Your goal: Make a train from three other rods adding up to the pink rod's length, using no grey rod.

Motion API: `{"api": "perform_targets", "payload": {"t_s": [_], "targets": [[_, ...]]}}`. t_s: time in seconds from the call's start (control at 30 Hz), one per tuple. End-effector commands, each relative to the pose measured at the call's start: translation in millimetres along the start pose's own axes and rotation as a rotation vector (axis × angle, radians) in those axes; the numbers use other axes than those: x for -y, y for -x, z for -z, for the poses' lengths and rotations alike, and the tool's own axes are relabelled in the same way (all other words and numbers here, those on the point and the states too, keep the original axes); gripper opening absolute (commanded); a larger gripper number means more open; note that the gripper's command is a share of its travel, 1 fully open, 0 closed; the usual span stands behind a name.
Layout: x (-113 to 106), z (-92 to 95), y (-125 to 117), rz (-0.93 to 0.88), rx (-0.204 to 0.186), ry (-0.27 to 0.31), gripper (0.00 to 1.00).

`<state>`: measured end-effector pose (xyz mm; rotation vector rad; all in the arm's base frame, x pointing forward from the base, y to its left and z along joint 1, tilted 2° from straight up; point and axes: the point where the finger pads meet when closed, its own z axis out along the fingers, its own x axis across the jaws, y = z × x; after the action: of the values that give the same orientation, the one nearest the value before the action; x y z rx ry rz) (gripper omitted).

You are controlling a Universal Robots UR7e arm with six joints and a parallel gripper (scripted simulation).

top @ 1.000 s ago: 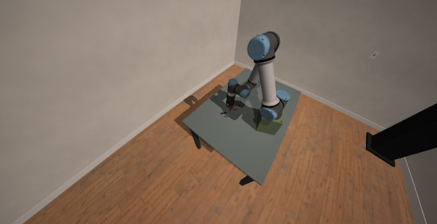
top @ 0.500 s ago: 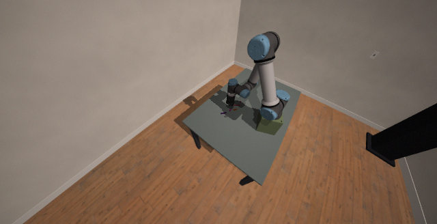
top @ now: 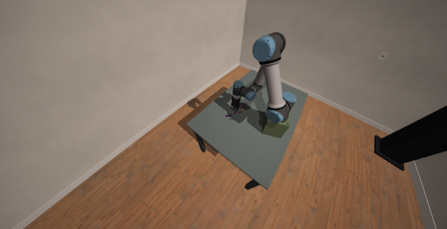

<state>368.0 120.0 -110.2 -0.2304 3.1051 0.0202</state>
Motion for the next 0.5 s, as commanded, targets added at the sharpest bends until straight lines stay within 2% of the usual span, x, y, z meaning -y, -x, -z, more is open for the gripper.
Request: {"api": "perform_targets", "payload": {"t_s": [0.0, 0.47], "targets": [[0.0, -2.6, 0.3, 0.015, 0.001, 0.000, 0.54], [0.2, -17.7, 0.3, 0.016, 0.001, 0.000, 0.54]]}}
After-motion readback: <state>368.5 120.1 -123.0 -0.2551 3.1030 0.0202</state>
